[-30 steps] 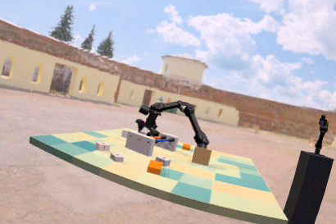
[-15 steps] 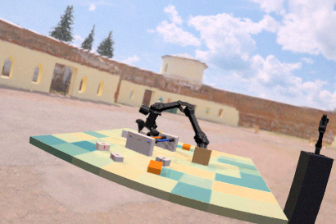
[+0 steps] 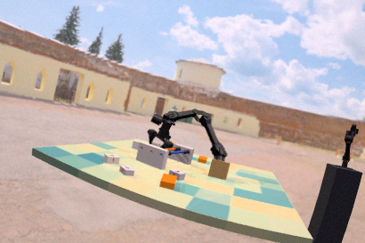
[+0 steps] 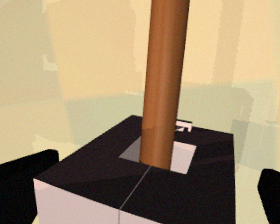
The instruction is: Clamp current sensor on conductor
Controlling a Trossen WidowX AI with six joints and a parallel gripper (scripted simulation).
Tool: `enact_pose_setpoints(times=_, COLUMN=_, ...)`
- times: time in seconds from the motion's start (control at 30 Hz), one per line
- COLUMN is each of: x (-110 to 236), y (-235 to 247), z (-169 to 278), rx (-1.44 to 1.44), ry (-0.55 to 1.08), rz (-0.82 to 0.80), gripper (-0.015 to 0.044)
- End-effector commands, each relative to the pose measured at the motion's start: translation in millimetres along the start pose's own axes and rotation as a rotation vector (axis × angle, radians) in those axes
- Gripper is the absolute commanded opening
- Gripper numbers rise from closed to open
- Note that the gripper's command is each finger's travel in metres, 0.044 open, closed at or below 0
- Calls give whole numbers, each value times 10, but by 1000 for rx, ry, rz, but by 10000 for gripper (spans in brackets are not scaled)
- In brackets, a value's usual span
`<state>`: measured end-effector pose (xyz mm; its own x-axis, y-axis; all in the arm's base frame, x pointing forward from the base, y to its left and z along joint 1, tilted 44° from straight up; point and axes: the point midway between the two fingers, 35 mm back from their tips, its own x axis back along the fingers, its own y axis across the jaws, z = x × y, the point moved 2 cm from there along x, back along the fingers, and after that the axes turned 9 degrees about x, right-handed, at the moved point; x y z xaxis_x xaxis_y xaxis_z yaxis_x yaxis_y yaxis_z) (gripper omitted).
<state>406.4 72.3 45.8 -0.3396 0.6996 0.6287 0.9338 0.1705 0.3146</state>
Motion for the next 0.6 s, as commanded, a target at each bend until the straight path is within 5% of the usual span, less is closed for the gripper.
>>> enact_pose_setpoints(times=0.0, x=231, y=44, z=20, rx=-3, ry=9, rz=3, gripper=440)
enact_pose_setpoints(times=0.17, x=957, y=52, z=-29, rx=1, ry=9, rz=25, gripper=440)
enact_pose_setpoints(times=0.57, x=985, y=50, z=-34, rx=1, ry=9, rz=26, gripper=440)
